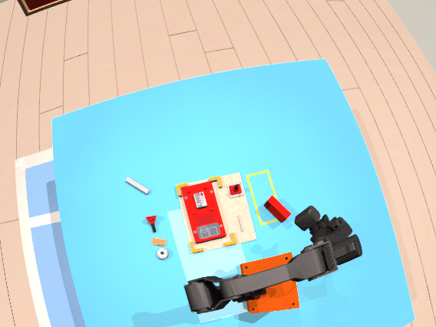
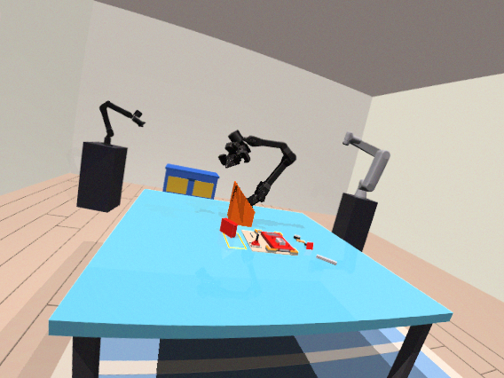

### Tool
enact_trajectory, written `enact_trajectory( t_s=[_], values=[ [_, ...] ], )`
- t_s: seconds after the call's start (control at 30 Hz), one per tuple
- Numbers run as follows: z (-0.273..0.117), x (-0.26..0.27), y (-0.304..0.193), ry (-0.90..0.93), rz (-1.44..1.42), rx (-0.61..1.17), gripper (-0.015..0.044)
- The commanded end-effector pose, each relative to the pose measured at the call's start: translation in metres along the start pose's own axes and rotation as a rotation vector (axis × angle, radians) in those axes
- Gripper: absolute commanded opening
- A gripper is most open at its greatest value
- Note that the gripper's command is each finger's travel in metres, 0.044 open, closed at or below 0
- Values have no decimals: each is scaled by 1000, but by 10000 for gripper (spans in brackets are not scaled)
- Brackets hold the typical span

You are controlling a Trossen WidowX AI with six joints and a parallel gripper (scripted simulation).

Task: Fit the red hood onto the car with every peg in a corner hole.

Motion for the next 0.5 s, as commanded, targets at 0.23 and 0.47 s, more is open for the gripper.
enact_trajectory(
  t_s=[0.23,0.47],
  values=[
    [73,28,-13,63,-439,277,0],
    [142,54,-45,226,-924,537,0]
  ],
)
Point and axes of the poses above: the point midway between the two fingers, 35 mm back from their tips, its own z axis out along the fingers, its own x axis across the jaws, y = z × x, the point moved 1 cm from there along -z, back along the fingers, and after that the axes turned 10 degrees about -z, right-handed, at the moved point
